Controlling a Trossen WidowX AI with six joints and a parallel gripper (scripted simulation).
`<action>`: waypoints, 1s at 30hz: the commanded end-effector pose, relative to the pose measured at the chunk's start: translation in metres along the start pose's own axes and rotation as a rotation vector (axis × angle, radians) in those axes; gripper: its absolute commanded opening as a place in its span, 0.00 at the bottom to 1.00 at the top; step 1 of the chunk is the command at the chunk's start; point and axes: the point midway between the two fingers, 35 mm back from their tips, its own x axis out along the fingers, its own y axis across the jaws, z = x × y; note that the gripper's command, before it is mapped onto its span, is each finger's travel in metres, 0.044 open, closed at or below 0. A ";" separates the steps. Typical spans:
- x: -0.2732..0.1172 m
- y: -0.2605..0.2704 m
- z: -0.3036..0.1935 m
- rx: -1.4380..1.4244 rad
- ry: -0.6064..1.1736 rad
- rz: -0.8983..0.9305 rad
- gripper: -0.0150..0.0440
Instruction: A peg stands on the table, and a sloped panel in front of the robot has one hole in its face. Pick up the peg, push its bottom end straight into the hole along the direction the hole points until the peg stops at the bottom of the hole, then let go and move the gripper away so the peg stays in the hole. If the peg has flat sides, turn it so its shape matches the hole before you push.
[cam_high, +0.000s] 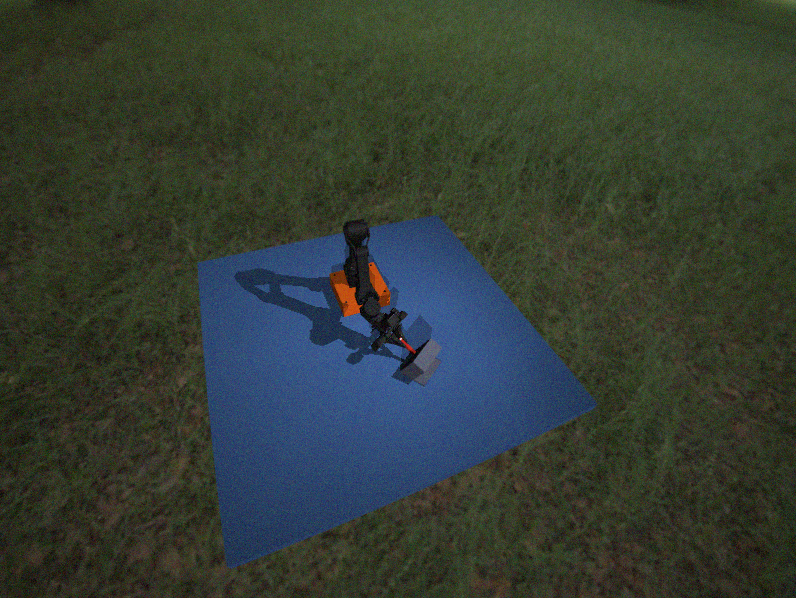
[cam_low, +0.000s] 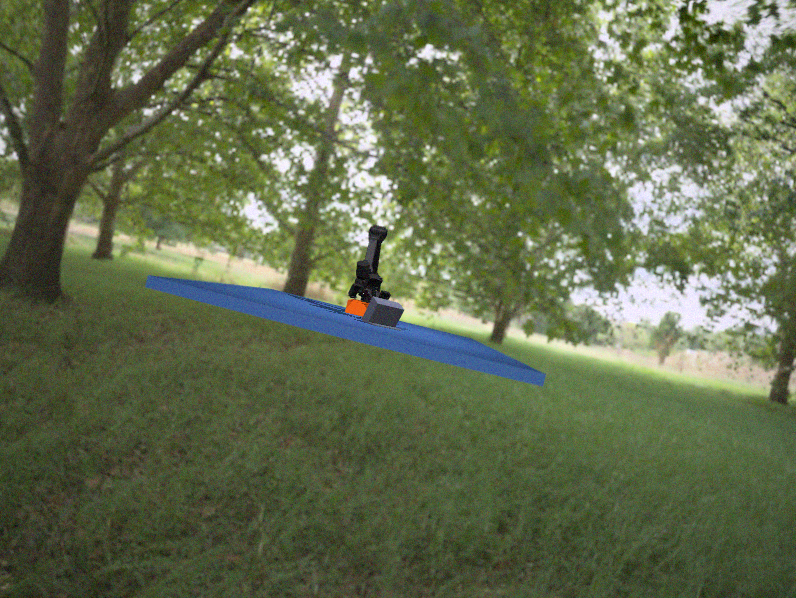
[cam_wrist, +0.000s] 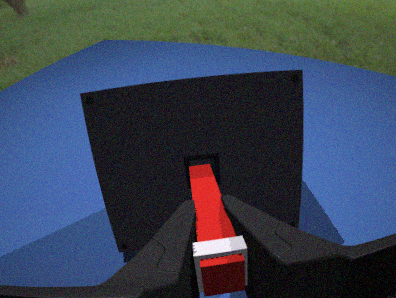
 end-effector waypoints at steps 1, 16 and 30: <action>0.002 -0.002 0.000 0.001 -0.001 -0.005 0.25; 0.005 -0.002 0.000 0.001 -0.001 -0.005 0.25; 0.008 -0.002 0.001 0.001 -0.002 -0.005 0.25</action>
